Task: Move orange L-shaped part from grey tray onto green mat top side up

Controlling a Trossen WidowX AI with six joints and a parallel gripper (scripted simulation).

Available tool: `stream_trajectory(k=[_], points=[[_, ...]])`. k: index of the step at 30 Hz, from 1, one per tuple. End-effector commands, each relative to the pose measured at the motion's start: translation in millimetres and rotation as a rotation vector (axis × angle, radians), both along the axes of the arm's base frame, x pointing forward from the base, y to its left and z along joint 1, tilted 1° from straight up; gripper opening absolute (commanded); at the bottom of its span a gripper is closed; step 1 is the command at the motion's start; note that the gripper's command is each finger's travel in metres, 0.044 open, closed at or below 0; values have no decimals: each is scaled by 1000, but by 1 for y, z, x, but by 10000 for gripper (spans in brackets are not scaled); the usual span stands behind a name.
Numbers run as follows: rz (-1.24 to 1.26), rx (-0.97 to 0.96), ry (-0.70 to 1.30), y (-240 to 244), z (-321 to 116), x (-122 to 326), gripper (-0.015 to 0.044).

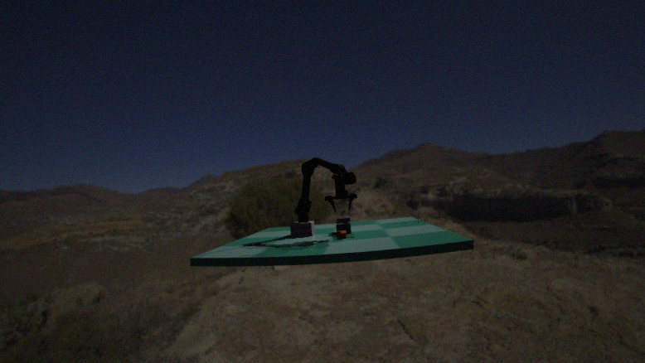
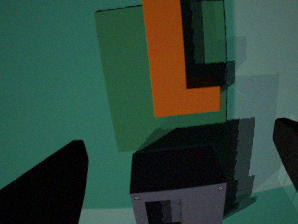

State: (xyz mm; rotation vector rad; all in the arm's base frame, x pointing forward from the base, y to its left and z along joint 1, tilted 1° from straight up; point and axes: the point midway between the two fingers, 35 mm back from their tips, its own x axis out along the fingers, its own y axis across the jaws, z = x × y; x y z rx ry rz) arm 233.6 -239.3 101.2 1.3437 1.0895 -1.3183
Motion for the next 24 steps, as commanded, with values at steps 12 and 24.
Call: stream_trajectory(k=[12,24], points=[[0,-8,-7,0,9,0,400],[0,-8,-7,0,9,0,400]])
